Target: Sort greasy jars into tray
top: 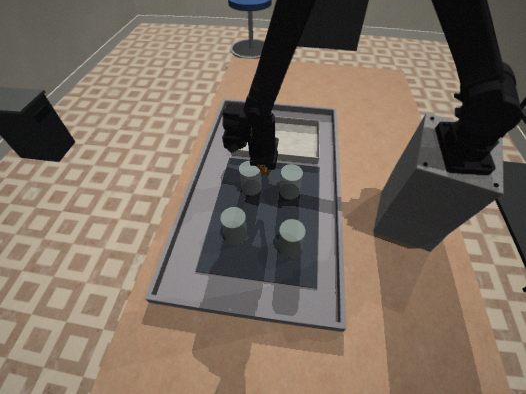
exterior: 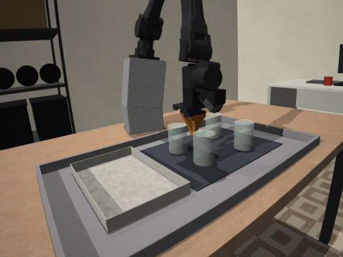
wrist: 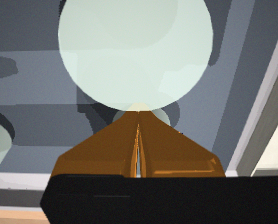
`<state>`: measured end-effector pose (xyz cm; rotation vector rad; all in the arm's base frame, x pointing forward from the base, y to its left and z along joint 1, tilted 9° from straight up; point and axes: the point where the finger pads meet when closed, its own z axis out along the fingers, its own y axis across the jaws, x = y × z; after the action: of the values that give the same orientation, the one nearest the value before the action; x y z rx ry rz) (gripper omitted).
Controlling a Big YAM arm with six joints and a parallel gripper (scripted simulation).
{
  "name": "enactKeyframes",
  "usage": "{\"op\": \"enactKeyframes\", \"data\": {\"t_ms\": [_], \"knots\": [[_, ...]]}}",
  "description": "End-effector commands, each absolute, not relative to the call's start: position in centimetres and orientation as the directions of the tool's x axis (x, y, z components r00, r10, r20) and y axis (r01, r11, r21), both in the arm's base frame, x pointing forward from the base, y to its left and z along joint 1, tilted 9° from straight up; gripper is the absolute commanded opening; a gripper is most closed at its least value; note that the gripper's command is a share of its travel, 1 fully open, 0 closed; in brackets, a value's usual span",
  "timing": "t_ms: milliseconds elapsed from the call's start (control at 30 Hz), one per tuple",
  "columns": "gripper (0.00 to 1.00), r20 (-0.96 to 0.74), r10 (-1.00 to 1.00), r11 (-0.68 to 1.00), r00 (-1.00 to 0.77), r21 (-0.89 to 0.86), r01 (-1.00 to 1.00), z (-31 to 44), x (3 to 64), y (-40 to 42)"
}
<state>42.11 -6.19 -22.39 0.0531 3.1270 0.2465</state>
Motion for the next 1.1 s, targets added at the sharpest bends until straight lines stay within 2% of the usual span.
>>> {"op": "enactKeyframes", "data": {"t_ms": [0, 1067], "knots": [[0.00, -0.043, 0.028, 0.988, -0.999, 0.152, 0.021, -22.10, 44.62, -5.94], [0.00, -0.043, 0.028, 0.988, -0.999, 0.152, 0.021, -22.08, 44.99, -5.95]]}}
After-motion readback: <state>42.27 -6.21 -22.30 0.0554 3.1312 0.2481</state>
